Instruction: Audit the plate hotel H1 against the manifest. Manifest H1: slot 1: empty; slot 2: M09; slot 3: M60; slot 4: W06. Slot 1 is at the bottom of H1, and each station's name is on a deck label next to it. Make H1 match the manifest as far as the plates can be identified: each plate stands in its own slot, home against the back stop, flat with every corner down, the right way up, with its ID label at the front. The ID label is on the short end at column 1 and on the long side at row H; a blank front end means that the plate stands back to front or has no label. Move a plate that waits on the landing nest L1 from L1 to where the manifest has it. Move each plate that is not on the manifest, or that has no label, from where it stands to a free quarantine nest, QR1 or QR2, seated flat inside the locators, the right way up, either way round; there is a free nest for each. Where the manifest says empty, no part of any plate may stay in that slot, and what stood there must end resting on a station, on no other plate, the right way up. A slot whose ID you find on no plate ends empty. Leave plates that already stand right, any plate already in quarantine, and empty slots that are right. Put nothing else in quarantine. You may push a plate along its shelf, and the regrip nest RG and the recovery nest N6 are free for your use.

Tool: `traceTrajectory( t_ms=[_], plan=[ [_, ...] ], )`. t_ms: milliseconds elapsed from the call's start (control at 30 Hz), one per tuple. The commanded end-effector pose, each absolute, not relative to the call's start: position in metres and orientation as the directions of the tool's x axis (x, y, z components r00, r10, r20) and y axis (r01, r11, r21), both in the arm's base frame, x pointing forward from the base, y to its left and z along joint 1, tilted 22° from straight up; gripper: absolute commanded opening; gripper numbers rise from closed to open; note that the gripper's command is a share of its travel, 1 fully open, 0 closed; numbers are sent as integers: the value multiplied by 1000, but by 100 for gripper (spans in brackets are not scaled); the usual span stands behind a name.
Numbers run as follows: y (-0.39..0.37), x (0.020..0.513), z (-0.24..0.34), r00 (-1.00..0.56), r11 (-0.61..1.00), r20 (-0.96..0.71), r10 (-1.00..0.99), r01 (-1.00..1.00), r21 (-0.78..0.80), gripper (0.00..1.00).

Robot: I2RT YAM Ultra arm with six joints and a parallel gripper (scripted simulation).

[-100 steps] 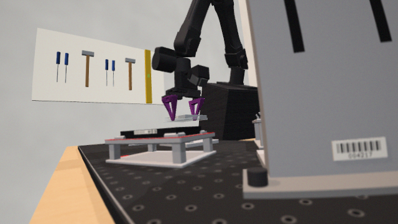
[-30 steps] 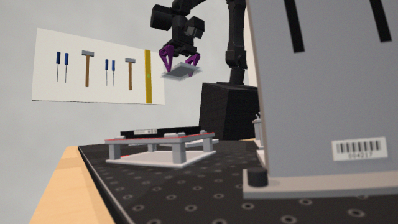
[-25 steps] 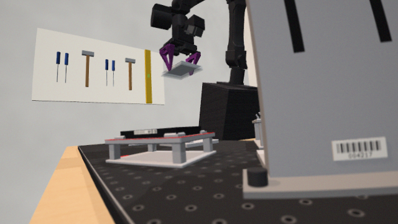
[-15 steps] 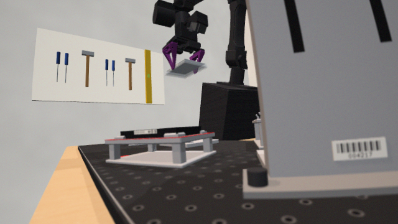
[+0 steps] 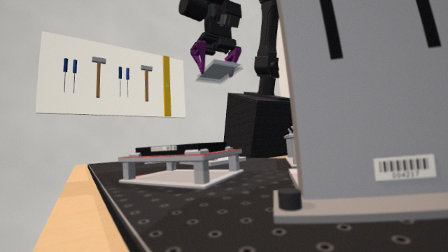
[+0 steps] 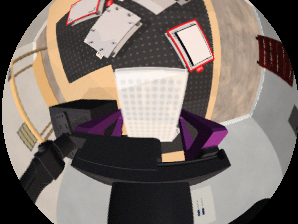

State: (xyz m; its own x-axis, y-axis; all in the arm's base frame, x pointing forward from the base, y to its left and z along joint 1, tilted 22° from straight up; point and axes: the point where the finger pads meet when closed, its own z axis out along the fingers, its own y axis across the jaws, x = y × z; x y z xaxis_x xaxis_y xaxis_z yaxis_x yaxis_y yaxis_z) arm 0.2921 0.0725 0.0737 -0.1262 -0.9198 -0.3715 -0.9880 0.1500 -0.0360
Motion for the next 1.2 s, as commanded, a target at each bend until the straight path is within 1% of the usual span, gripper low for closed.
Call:
traceTrajectory(
  t_ms=[0, 100, 400, 667, 1167],
  plan=[
    [79, 289, 79, -228, 245, -374, -899, -970, 4, 86],
    [82, 289, 80, -244, 260, -374, -894, -966, 10, 86],
    [109, 282, 91, -386, 390, -370, -845, -918, 66, 86],
    [128, 278, 97, -389, 393, -370, -844, -917, 68, 86],
    [171, 257, 113, -593, 579, -345, -728, -801, 154, 86]
  ],
)
